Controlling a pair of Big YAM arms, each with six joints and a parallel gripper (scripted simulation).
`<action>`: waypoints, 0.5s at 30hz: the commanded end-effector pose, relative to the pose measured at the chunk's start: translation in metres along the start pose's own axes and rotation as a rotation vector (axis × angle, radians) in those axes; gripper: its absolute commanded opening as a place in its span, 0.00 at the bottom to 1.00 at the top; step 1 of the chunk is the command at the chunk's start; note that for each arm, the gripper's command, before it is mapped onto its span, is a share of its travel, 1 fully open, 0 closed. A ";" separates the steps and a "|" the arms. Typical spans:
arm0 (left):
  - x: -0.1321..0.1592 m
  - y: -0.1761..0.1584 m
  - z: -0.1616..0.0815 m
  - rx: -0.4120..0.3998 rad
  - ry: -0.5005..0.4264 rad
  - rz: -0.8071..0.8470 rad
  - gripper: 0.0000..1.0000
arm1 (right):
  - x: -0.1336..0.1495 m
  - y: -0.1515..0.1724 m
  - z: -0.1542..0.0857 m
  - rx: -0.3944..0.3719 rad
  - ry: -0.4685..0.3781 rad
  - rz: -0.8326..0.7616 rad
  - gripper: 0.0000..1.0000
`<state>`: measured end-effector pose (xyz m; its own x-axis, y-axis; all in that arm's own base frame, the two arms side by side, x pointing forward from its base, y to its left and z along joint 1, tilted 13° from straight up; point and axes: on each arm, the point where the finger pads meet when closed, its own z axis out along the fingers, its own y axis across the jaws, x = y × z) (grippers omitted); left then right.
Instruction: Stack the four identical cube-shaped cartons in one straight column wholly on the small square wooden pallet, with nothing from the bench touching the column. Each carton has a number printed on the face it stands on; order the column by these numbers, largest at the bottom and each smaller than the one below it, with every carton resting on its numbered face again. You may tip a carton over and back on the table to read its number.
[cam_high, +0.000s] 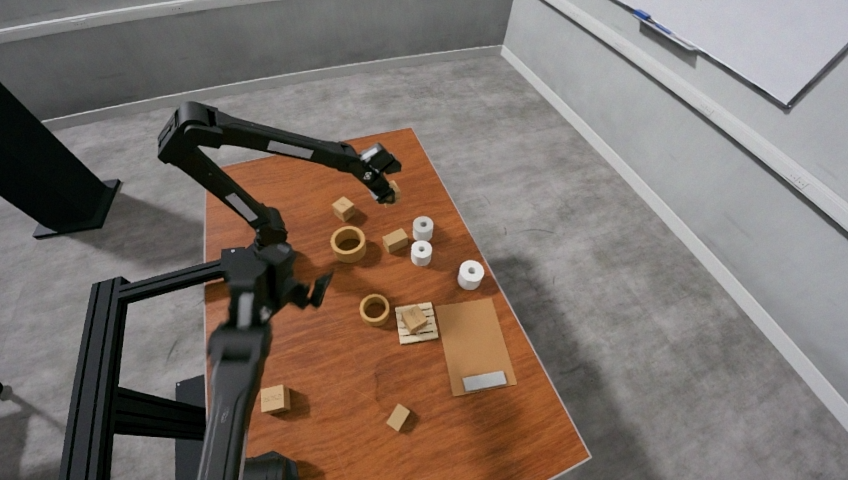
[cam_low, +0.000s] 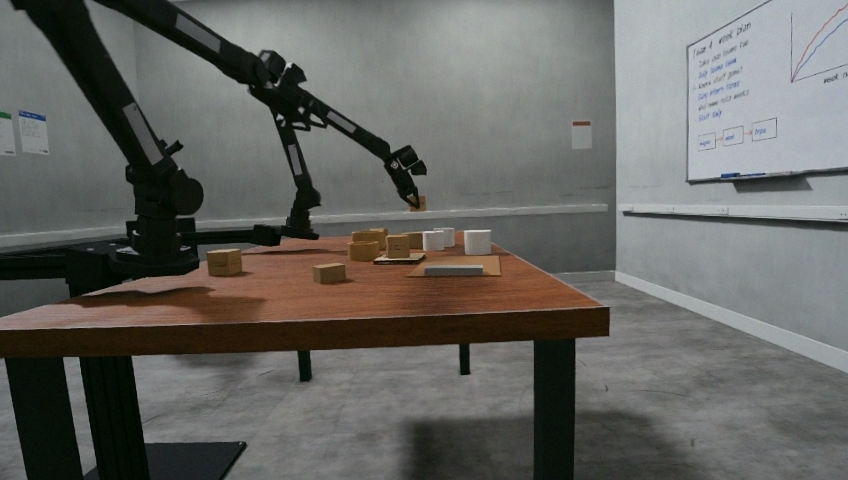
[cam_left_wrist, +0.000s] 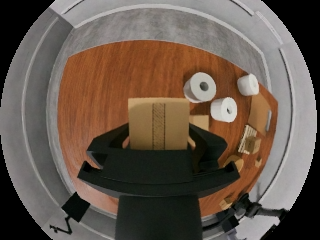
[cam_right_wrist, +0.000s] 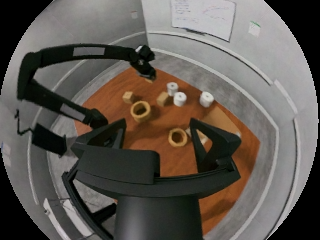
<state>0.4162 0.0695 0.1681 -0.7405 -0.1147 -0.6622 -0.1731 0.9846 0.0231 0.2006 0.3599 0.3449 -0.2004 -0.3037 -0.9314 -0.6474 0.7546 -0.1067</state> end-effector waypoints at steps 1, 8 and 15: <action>-0.016 0.000 -0.005 -0.001 -0.029 -0.004 0.54 | 0.029 -0.022 -0.060 0.028 0.082 0.036 1.00; -0.016 0.000 -0.005 -0.001 -0.029 -0.004 0.54 | 0.055 -0.081 -0.134 0.109 0.082 0.020 1.00; -0.013 -0.016 -0.013 0.015 -0.041 -0.047 0.54 | 0.055 -0.105 -0.157 0.134 0.062 0.022 1.00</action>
<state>0.4164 0.0673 0.1683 -0.7377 -0.1278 -0.6629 -0.1846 0.9827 0.0160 0.1470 0.1829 0.3583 -0.2411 -0.3418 -0.9083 -0.5456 0.8218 -0.1645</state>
